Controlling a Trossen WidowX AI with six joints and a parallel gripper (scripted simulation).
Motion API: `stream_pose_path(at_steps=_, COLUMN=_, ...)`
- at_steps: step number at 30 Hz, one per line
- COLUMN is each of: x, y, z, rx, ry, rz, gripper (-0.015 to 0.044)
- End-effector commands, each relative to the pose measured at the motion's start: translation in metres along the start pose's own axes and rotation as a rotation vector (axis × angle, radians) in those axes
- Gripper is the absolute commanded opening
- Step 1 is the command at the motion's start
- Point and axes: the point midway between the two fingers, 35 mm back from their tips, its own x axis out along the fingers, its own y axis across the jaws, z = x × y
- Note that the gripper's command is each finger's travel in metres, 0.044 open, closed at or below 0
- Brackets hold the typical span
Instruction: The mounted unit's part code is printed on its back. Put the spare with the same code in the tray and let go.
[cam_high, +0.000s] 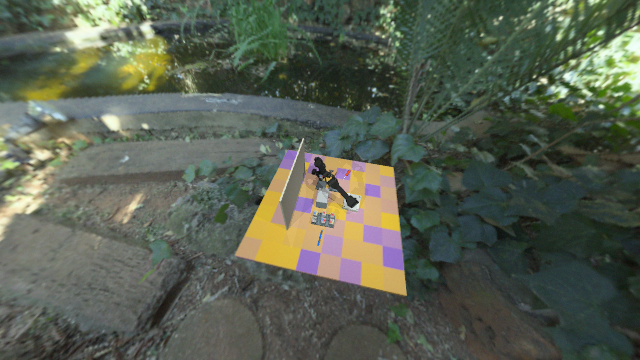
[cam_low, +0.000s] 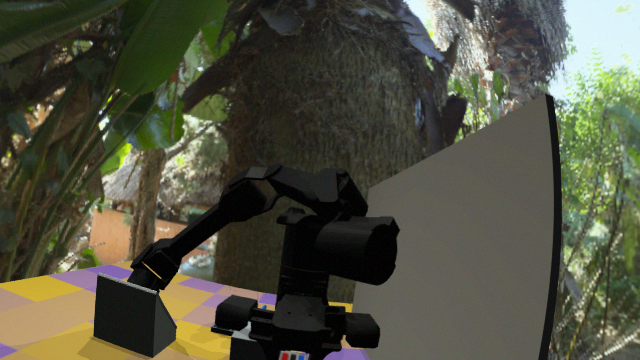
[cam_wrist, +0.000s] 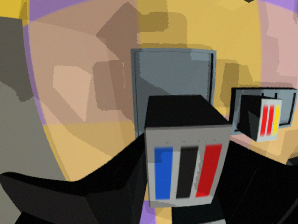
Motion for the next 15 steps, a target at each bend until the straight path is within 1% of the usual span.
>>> stream_pose_path(at_steps=1, x=0.004, y=-0.001, z=-0.001, rx=0.007, ry=0.005, rz=0.000, gripper=0.0000)
stream_pose_path(at_steps=15, x=0.015, y=-0.001, z=-0.001, rx=0.007, ry=0.005, rz=0.001, gripper=0.0000)
